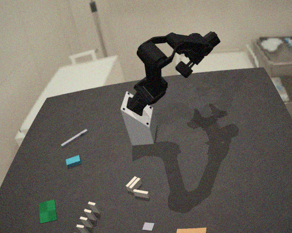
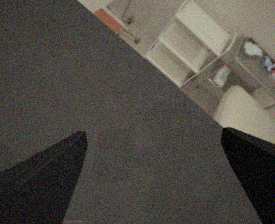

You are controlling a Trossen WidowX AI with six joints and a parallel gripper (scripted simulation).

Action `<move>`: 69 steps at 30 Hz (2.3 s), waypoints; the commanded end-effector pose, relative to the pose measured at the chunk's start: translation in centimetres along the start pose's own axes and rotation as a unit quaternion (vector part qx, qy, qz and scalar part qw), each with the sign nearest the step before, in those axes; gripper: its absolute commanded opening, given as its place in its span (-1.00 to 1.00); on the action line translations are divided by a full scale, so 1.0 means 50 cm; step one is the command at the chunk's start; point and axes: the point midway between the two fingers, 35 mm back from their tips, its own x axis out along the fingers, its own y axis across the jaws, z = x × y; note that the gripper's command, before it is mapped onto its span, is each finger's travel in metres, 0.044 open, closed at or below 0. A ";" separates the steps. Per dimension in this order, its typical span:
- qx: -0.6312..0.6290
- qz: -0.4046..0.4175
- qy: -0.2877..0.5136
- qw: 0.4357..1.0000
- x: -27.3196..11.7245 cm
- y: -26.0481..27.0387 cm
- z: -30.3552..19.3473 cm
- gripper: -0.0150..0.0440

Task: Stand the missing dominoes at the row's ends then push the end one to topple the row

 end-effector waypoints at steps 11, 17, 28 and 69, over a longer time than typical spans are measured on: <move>0.138 0.037 0.117 0.983 -0.005 0.039 -0.174 -0.11; 0.248 0.053 0.199 0.947 -0.044 0.095 -0.298 -0.49; 0.490 0.038 0.343 0.800 -0.194 0.252 -0.469 -0.49; 0.891 -0.319 0.303 0.116 -0.551 0.869 -0.138 -0.49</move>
